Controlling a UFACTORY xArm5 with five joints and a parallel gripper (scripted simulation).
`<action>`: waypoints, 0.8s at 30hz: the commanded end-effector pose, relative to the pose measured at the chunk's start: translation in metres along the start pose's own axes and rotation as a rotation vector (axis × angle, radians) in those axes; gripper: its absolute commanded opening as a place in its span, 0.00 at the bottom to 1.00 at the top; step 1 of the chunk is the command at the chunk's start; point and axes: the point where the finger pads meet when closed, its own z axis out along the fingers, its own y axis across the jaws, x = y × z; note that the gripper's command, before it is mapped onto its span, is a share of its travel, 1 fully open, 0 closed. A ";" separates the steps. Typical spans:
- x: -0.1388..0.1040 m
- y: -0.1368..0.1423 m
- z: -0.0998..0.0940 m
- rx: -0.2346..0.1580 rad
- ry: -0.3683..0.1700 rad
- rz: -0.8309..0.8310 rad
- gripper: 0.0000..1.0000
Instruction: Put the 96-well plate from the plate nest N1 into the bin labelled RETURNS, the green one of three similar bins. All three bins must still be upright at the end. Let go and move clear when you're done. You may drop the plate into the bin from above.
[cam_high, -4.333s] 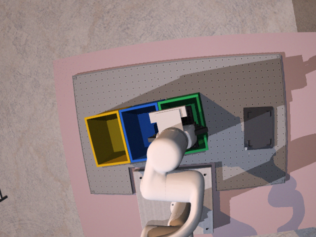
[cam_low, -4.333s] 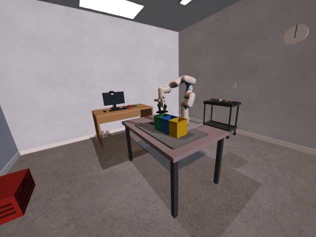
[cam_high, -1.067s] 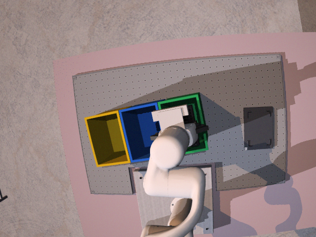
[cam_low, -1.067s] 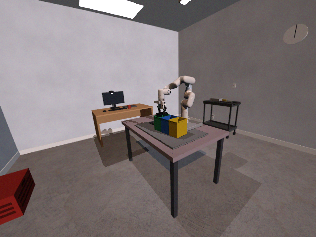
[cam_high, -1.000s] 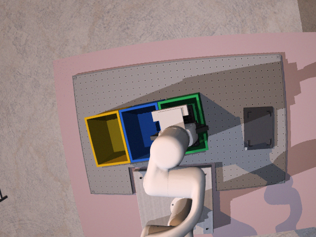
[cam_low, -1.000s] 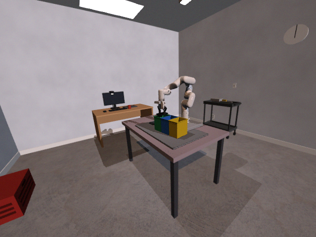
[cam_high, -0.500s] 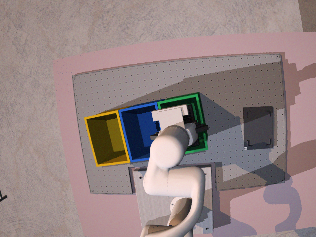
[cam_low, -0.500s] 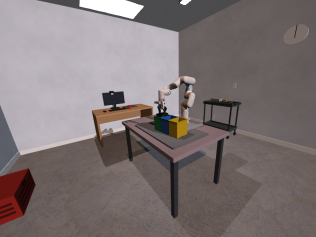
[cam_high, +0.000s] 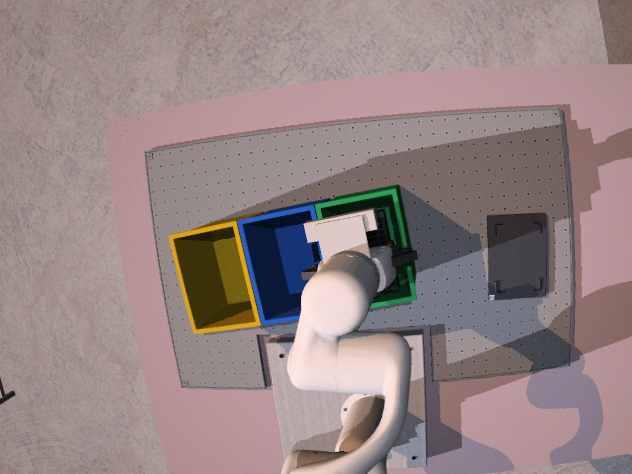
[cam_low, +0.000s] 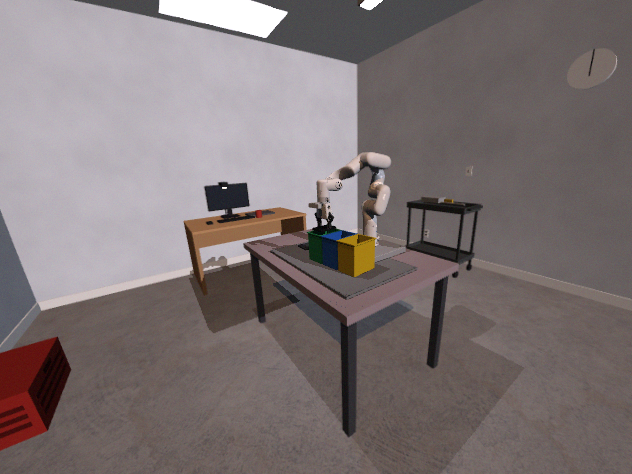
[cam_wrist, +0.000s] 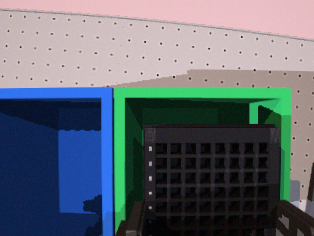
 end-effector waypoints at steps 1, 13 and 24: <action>0.001 0.000 -0.001 -0.001 0.004 0.000 0.00; 0.001 0.000 0.000 -0.001 0.004 0.000 1.00; 0.001 0.000 0.000 -0.001 0.004 0.000 1.00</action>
